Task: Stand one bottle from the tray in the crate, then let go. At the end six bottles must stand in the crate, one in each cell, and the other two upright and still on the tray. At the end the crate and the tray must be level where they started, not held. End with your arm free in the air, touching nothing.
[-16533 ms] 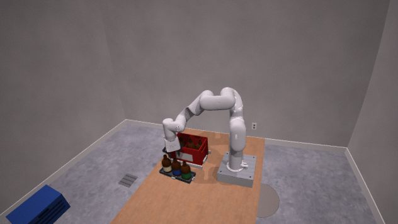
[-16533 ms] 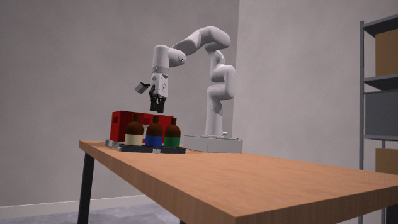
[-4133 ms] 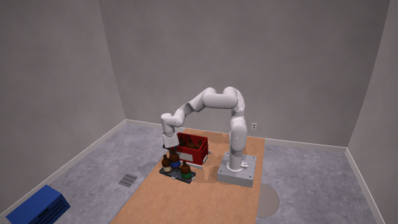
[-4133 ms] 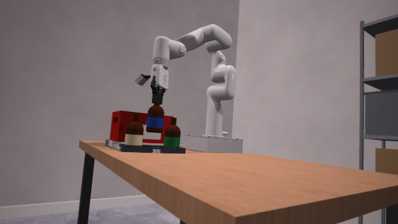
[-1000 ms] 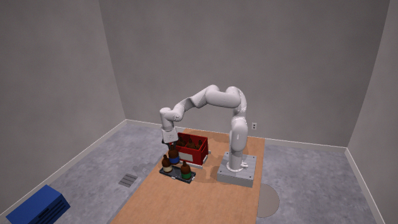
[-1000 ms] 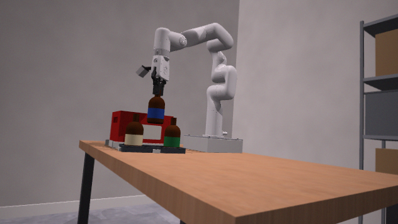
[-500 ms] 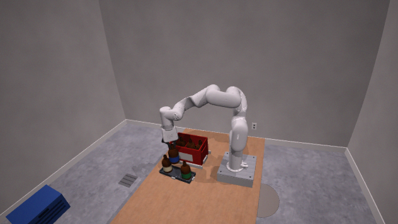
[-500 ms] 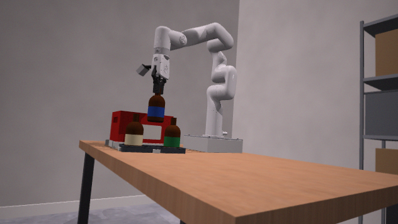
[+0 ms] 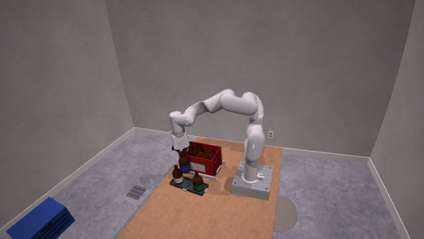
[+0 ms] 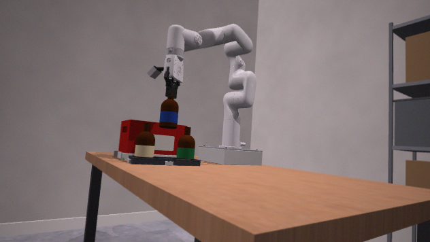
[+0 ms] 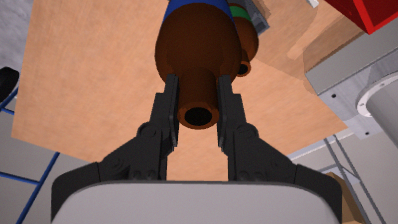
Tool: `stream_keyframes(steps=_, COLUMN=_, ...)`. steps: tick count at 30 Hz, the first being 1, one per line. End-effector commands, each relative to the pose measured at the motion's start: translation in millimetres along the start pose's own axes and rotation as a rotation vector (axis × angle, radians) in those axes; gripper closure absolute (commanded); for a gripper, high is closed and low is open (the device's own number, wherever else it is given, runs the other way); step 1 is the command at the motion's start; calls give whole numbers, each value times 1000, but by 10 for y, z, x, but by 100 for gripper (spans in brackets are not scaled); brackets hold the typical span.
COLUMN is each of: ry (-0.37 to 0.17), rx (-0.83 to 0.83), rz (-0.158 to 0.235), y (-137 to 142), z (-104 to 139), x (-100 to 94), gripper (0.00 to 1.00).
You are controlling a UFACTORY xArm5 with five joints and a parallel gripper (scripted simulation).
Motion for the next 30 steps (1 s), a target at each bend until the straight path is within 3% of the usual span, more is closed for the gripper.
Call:
stream_keyframes(steps=1, ry=1, rx=0, rz=-4, y=-7, z=-3, x=-57, gripper=100)
stream_keyframes(steps=30, ry=1, rx=0, rz=-4, y=-6, z=-3, x=-192, gripper=100)
Point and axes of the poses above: the point where the finger pads meet when closed, its own x axis out along the fingers, its own y axis across the jaws, z = x × y, the point moved 5 cm from there along -x, back along the fingers, and after that the axes turned 1 degree about x, right-handed, at the moved point
